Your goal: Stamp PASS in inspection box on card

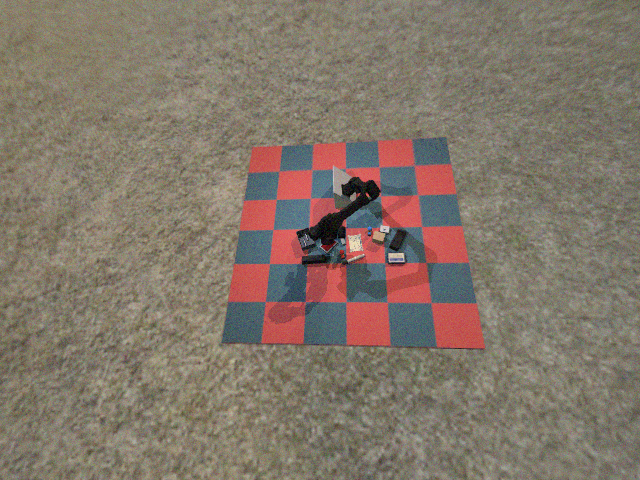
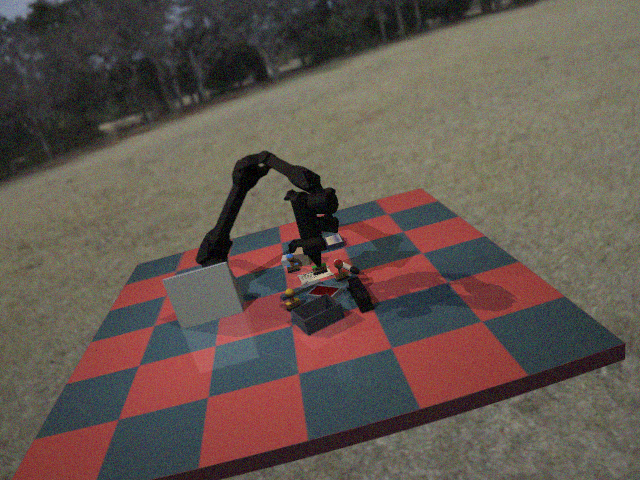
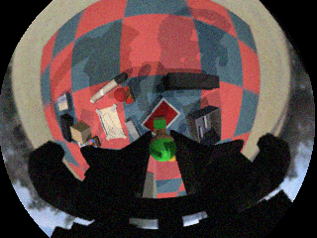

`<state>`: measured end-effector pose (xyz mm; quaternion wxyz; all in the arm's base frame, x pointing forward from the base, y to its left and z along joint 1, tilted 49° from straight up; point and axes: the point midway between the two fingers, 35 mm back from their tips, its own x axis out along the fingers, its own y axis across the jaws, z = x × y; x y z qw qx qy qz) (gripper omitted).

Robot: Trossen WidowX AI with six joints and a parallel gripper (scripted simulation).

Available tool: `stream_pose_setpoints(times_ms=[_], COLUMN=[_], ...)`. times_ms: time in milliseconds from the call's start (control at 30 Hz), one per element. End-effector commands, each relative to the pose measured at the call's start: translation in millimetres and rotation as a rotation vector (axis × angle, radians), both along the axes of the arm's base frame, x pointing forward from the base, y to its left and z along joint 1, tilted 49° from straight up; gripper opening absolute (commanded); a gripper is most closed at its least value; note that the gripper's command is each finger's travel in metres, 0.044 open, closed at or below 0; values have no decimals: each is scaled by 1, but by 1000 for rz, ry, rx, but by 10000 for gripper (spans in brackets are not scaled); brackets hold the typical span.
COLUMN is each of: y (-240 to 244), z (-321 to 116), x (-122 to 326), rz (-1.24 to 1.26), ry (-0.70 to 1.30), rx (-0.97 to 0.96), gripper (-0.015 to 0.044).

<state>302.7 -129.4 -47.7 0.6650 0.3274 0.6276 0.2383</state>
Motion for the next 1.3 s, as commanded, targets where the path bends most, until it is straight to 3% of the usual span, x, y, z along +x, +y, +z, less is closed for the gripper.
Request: stream_pose_setpoints(times_ms=[0, 1267], y=[-2, 16], z=[-6, -23], x=[-5, -1], rz=[13, 12], ry=[-5, -4], rx=[2, 2], gripper=[0, 0])
